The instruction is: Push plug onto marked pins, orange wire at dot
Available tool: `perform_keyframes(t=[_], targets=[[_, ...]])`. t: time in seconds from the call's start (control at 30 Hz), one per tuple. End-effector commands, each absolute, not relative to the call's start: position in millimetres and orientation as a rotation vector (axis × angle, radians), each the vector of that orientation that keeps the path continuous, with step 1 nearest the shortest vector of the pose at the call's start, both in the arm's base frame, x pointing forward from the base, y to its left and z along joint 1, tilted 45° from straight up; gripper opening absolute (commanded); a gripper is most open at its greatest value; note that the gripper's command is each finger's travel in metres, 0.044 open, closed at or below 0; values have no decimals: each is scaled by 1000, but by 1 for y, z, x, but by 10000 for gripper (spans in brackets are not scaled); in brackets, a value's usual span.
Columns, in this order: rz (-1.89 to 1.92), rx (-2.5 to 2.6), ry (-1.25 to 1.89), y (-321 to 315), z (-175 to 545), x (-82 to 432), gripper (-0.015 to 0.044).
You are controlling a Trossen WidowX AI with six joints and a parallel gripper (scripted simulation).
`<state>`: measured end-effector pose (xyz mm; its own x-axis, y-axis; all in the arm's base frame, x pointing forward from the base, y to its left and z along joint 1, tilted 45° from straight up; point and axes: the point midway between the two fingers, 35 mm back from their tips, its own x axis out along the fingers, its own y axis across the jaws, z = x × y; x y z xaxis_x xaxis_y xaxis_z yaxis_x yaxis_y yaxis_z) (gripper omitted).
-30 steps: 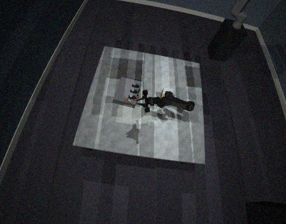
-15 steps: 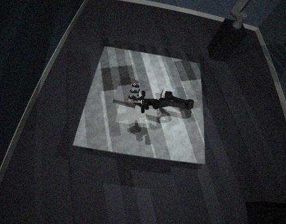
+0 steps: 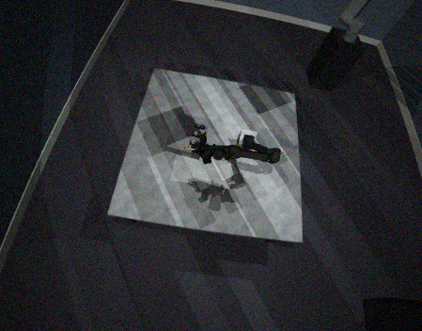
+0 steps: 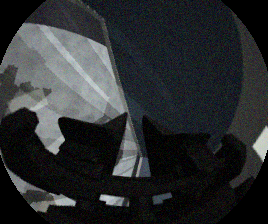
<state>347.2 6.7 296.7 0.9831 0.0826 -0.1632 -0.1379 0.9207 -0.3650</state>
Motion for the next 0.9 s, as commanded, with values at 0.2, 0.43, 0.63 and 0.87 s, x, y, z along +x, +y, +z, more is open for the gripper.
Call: perform_keyframes(t=[0.2, 0.43, 0.63, 0.87], targets=[[275, -669, 289, 11, 265, 370, 115], [418, -853, 360, 14, 242, 382, 115], [563, -999, 399, 16, 222, 390, 115], [755, -1152, 411, 19, 198, 397, 115]])
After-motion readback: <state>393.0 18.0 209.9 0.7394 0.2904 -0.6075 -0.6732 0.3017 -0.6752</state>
